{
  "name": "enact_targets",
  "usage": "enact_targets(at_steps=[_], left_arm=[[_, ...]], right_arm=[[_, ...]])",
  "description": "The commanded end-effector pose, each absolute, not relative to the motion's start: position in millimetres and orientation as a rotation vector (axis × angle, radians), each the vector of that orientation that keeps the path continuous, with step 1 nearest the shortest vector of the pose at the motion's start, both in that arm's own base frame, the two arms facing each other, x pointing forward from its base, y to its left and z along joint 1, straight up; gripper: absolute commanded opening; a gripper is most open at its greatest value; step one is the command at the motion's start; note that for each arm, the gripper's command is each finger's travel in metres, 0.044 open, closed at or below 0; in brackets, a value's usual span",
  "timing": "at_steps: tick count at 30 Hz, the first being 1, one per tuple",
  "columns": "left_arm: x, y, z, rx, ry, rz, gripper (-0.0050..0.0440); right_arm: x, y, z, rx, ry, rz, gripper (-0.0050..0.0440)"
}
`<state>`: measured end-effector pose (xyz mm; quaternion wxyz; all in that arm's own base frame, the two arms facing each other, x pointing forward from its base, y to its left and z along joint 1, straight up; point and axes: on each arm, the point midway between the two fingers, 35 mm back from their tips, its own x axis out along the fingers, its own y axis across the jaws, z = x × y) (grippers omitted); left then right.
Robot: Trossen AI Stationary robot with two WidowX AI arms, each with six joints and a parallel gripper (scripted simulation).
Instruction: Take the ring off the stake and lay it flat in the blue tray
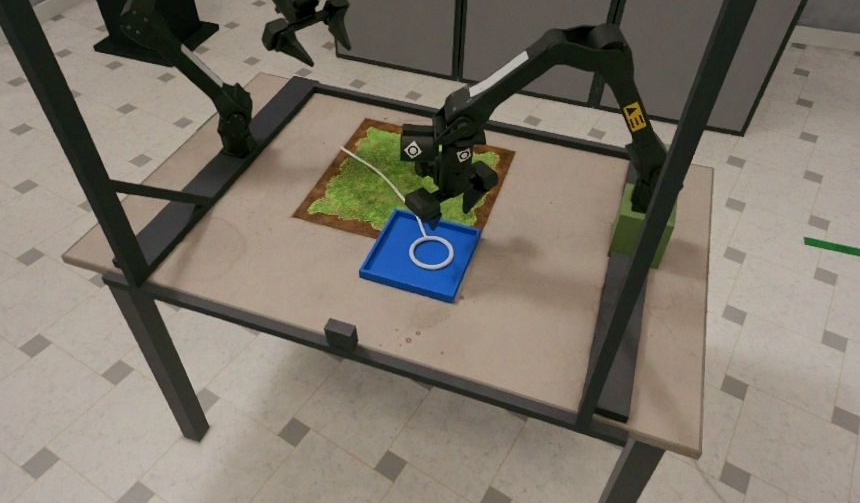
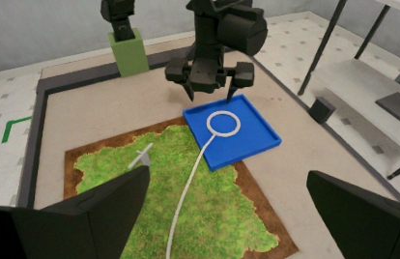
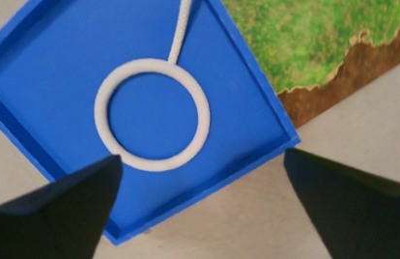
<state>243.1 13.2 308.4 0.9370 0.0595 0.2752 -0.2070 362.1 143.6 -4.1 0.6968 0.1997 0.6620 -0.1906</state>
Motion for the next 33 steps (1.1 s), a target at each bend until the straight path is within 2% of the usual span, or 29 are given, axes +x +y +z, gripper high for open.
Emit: enact_targets(at_steps=[1,20,33], left_arm=[[242.5,13.0,314.8,0.134,0.546,-0.419,0.0440],[242.5,13.0,314.8,0.134,0.546,-0.419,0.0440],[242.5,13.0,314.8,0.134,0.546,-0.419,0.0440]], right_arm=[[365.1,148.7,18.3,0.337,1.413,-0.267,0.0440],[367.0,155.0,47.3,-0.202,1.192,0.324,0.0440],[368.4,156.6,50.3,-0.252,1.159,0.378,0.0440]])
